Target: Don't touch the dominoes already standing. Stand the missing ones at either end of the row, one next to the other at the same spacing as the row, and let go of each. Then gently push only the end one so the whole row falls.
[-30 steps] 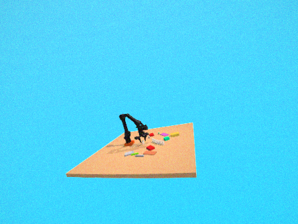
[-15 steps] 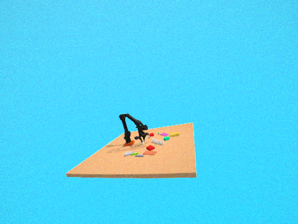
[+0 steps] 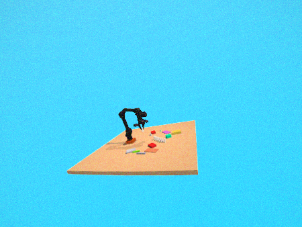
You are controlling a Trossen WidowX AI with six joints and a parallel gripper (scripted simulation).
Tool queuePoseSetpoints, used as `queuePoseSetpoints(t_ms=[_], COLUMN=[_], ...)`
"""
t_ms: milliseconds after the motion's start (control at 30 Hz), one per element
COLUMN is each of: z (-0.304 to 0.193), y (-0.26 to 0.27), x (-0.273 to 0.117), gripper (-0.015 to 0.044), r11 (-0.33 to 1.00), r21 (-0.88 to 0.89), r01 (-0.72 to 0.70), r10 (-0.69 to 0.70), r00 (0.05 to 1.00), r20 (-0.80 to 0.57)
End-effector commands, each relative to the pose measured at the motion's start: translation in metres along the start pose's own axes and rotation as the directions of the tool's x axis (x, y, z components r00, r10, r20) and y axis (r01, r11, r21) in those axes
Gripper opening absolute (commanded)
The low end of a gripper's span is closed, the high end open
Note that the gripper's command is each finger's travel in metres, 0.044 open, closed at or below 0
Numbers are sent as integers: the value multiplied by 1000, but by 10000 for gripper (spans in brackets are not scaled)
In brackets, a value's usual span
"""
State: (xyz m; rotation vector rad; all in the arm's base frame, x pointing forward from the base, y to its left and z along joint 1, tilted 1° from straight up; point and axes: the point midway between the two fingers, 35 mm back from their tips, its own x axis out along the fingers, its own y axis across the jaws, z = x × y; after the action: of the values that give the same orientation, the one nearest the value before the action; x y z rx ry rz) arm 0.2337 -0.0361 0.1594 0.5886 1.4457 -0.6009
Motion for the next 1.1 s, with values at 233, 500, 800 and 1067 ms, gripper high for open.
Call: queuePoseSetpoints(t_ms=[233, 500, 800, 1067], z=[23, 25, 29, 30], y=[84, 105, 109, 111], x=[-7, -5, 28, 66], gripper=[107, 107, 107, 107], r11=[1000, 1000, 1000, 1000], r21=[-16, -20, -21, -21], r01=[-1, -3, -2, -3], r10=[1, 3, 2, 3], r00=[1000, 1000, 1000, 1000], r20=[-15, -16, -16, -16])
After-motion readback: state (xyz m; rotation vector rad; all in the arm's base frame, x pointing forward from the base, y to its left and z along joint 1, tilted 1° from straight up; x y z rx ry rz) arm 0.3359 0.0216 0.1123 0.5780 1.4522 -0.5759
